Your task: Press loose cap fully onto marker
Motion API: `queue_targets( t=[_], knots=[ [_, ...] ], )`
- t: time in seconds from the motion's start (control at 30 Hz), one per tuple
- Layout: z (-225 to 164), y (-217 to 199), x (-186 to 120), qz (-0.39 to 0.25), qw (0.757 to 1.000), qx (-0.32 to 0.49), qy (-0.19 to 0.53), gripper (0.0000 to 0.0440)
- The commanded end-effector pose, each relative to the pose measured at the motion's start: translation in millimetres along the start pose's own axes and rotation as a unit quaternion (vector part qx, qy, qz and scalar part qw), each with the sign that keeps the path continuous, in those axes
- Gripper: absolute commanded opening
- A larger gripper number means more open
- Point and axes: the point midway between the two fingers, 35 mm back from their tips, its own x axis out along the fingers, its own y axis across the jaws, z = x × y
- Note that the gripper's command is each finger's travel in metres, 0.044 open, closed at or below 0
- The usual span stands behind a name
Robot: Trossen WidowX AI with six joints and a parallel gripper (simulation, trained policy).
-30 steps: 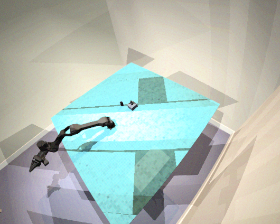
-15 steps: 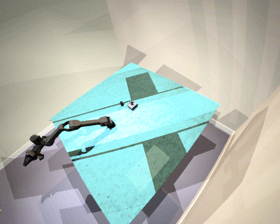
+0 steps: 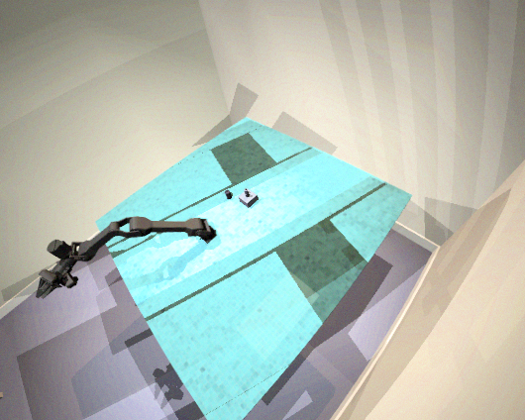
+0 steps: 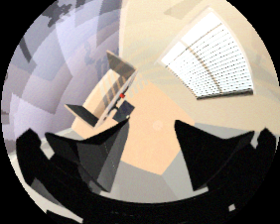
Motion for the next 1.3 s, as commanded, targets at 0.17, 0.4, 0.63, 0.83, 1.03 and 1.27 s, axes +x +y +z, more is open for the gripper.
queue_targets(
  t=[0.17,0.4,0.63,0.83,1.03,1.27],
  knots=[
    [-24,-9,-22,0.038,0.999,0.011,0.009,0.0280],
    [-39,-14,-41,0.068,0.997,0.022,0.013,0.0285],
    [-51,-18,-60,0.096,0.995,0.034,0.018,0.0288],
    [-60,-22,-77,0.120,0.992,0.044,0.023,0.0288],
    [-67,-26,-95,0.143,0.988,0.055,0.027,0.0289],
    [-74,-30,-115,0.169,0.983,0.067,0.032,0.0289]
  ],
)
